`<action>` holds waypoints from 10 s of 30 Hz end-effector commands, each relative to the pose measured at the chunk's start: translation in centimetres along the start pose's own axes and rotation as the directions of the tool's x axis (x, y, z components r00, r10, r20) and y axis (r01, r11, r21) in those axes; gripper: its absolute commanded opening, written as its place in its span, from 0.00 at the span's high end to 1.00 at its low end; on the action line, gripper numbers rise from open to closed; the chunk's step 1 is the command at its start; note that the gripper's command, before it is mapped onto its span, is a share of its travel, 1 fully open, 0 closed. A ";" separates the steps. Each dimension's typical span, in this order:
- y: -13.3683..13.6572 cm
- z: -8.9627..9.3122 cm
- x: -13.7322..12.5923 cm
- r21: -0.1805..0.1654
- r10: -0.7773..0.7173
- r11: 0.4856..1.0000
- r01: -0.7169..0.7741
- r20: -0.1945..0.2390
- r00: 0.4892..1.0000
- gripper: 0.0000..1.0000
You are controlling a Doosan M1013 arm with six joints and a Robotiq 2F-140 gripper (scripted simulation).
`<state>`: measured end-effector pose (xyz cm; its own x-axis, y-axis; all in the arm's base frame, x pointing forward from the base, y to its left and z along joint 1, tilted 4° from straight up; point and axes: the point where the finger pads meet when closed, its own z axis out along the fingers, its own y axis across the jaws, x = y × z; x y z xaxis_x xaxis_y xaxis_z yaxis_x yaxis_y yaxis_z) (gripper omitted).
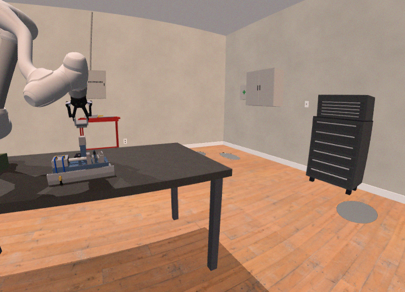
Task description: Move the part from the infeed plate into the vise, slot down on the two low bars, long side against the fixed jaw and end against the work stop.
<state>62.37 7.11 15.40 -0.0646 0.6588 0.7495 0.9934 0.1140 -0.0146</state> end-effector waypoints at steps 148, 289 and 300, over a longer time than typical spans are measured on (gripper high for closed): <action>-0.4 5.5 -5.2 0.004 0.005 1.000 -0.005 -0.009 1.000 1.00; -0.3 5.7 -5.5 0.004 0.005 1.000 -0.005 -0.009 1.000 0.49; -0.2 5.9 -5.7 0.004 0.005 1.000 -0.005 -0.008 1.000 0.49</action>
<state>62.09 7.53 7.53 -0.0596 0.6540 0.7541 0.9933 0.1139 -0.0203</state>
